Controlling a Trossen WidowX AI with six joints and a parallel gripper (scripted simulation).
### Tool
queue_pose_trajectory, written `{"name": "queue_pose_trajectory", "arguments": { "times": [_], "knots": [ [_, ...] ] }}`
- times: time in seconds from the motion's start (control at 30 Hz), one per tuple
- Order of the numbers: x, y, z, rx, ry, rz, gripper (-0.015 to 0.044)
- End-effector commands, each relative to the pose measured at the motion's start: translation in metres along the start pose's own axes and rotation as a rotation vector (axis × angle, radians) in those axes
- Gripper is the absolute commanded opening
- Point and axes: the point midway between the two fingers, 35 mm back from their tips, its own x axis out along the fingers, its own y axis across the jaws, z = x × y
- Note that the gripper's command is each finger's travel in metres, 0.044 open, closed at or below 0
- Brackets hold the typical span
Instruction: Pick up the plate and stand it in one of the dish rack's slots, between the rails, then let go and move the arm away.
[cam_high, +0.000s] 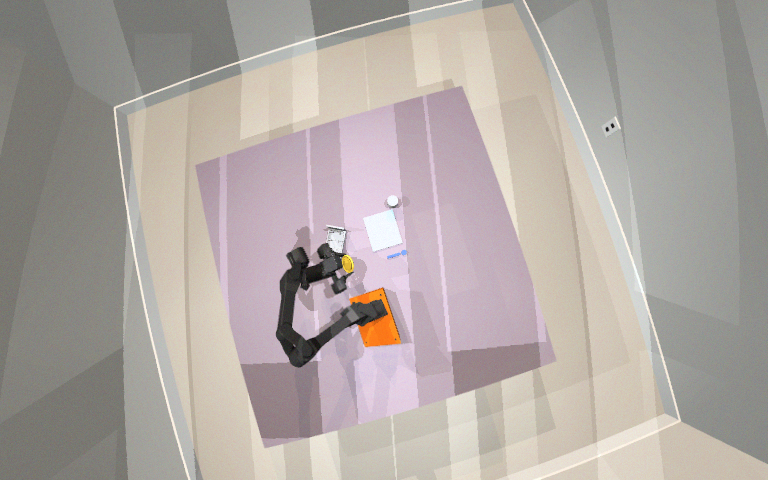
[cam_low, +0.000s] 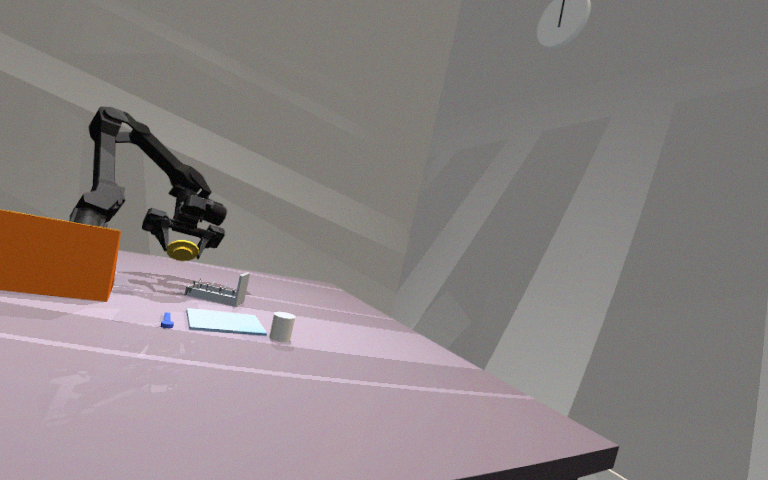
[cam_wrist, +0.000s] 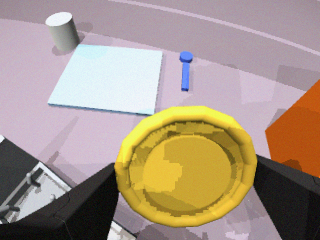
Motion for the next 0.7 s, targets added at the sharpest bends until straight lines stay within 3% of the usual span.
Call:
{"name": "queue_pose_trajectory", "arguments": {
  "times": [0.0,0.67],
  "knots": [
    [0.004,0.003,-0.002,-0.041,-0.072,0.051,0.0],
    [0.006,0.02,-0.018,-0.212,-0.371,0.356,0.0]
  ]
}}
